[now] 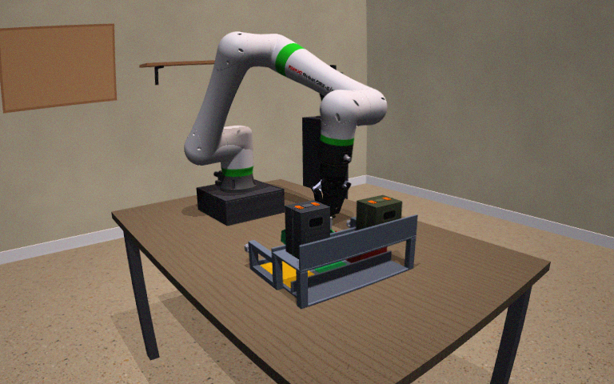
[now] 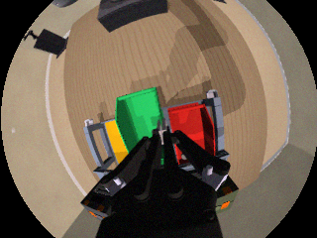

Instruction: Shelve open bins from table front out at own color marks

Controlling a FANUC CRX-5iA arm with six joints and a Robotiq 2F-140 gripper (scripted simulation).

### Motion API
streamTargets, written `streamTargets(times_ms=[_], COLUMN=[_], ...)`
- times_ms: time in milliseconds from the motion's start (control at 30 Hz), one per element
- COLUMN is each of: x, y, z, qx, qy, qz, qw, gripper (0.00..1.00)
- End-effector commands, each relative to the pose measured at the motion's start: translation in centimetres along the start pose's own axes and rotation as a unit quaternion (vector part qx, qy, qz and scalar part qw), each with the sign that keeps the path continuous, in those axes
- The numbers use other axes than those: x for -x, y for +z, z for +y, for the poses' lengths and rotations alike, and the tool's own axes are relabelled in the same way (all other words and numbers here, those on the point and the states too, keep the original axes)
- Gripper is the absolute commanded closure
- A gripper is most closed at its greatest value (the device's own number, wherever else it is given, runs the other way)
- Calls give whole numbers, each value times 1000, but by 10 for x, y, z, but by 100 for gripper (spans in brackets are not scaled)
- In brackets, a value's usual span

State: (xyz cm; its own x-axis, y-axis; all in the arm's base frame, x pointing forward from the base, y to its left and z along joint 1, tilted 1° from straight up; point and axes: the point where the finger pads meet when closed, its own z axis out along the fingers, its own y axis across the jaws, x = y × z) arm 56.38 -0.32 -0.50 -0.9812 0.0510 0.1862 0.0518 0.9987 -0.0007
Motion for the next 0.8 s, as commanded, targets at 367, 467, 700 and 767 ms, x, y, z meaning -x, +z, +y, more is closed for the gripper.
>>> streamTargets(times_ms=[367,467,700,767], x=[6,7,8,8], y=[-1,-1,-1,-1], z=[0,0,0,0], qx=[0,0,0,0], qy=[0,0,0,0], qz=[-6,-7,-8,-8], qw=[1000,1000,1000,1000], gripper=[100,100,100,100])
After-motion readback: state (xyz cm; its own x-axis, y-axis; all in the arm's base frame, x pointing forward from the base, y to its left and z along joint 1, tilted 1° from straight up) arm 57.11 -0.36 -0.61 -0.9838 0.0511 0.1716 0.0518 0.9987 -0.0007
